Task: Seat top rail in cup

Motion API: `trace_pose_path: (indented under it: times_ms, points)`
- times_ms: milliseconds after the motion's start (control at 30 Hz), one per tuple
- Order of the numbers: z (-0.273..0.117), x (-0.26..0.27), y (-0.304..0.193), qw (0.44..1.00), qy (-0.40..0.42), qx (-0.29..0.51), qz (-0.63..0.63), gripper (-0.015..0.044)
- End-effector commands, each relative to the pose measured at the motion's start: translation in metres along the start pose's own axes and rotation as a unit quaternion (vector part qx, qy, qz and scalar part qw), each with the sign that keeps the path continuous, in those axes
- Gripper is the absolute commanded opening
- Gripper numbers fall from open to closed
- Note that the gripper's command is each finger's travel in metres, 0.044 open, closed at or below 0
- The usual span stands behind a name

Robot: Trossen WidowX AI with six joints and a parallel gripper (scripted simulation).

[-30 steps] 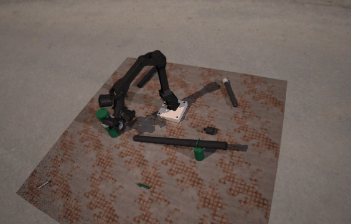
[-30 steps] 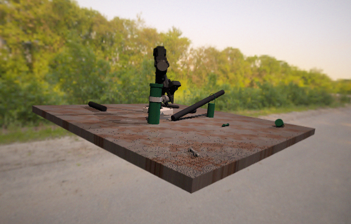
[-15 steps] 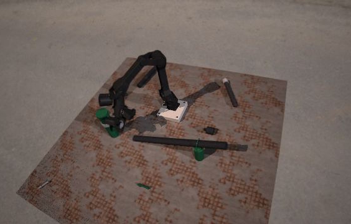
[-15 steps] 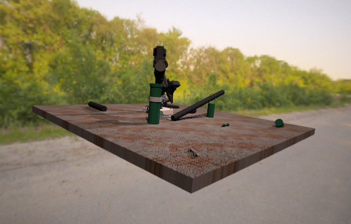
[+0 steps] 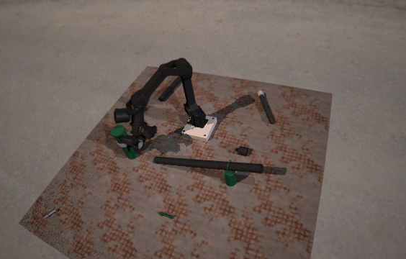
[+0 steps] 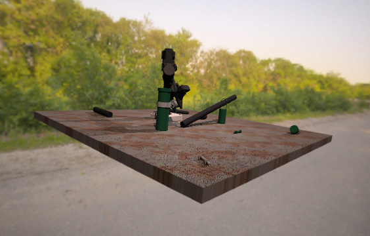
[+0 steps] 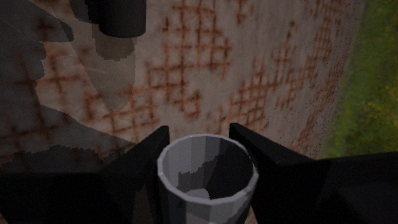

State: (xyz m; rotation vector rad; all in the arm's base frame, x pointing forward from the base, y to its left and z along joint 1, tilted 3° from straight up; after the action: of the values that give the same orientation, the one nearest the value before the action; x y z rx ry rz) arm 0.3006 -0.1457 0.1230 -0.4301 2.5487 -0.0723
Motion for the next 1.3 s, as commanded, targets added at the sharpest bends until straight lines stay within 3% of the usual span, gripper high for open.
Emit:
trace_pose_path:
  times_ms: [0, 267, 833, 1133, 1267]
  points:
    - [0.0, 0.0, 0.0, 1.0, 0.0, 0.0, 0.0, 0.0]
    - [0.0, 0.0, 0.0, 1.0, 0.0, 0.0, 0.0, 0.0]
    - [-0.018, -0.015, 0.019, 1.0, 0.002, 0.0, 0.003, 0.044]
    - [-0.032, -0.025, 0.036, 1.0, 0.0, -0.002, 0.007, 0.044]
    - [-0.041, -0.038, 0.053, 0.992, 0.007, 0.001, 0.129, 0.044]
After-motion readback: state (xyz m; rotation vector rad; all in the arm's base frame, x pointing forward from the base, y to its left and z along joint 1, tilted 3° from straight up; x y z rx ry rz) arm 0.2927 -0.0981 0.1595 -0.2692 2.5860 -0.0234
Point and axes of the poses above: the point midway between the two fingers, 35 mm back from their tips, its own z axis out along the fingers, its own x axis across the jaws, y = z × x, the point moved 1 cm from there along -z, back along the fingers, and after that the axes turned 8 degrees about -z, right-handed, at the moved point
